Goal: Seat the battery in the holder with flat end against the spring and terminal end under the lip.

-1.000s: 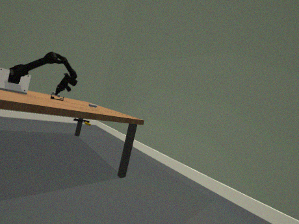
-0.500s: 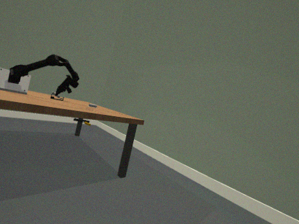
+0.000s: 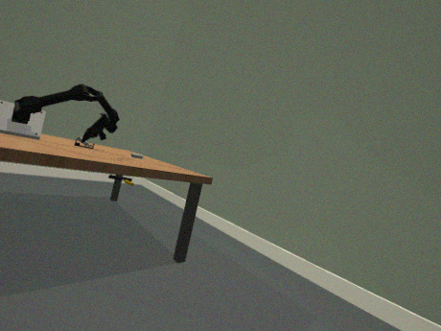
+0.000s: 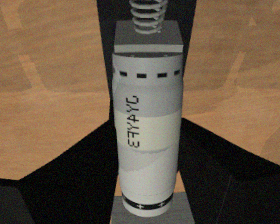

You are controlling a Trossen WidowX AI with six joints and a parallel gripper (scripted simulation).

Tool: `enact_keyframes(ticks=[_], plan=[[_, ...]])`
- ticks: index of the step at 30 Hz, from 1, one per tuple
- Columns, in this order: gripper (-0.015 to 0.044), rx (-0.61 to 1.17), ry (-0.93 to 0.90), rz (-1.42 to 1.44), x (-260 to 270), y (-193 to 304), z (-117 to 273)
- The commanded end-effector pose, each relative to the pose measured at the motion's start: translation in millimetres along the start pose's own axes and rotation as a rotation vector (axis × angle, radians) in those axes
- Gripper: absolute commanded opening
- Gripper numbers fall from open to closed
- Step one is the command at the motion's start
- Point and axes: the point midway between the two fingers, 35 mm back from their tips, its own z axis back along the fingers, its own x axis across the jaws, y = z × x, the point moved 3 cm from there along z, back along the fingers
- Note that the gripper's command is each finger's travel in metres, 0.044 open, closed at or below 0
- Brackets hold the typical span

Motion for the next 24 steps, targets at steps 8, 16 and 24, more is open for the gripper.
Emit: enact_keyframes(ticks=[8,16,24], plan=[[0.0085,0.010,-0.002,-0.006,0,-5,1],[0.0085,0.010,-0.003,-0.006,0,-9,3],[0.0085,0.012,-0.002,-0.006,0,-13,5]])
